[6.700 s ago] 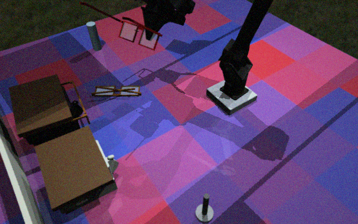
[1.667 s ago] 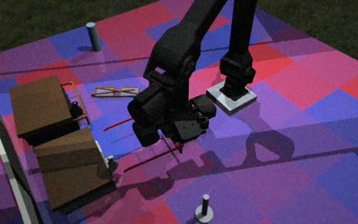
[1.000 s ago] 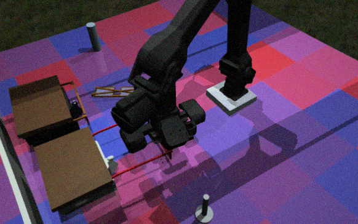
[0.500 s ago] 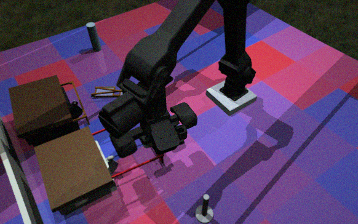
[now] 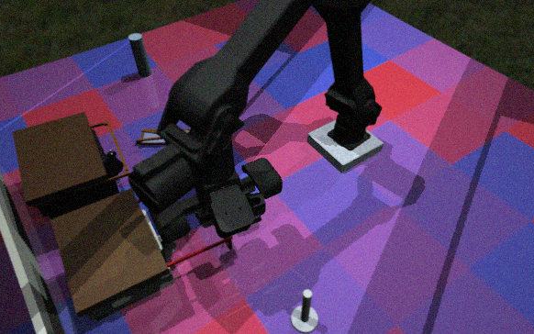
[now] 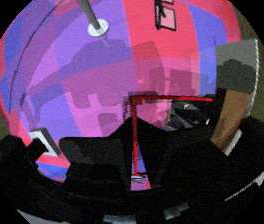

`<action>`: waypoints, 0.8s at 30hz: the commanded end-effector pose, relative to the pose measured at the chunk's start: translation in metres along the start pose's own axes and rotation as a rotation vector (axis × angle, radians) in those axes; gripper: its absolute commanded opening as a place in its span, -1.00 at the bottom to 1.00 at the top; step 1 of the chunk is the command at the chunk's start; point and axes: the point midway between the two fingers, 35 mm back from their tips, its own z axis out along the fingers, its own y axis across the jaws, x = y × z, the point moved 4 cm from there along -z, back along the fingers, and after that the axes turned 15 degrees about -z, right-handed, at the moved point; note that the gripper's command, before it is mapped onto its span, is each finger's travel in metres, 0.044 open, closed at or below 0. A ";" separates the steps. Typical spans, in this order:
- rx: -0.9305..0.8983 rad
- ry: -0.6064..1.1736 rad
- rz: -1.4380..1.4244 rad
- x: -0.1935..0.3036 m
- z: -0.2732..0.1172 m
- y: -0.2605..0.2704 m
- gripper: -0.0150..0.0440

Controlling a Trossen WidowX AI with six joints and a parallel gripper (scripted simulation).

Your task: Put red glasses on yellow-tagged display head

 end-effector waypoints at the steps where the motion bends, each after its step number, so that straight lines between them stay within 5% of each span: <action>1: -0.002 0.007 -0.002 0.002 0.000 -0.006 -0.49; 24: 0.001 0.008 -0.002 0.010 0.000 -0.037 -0.49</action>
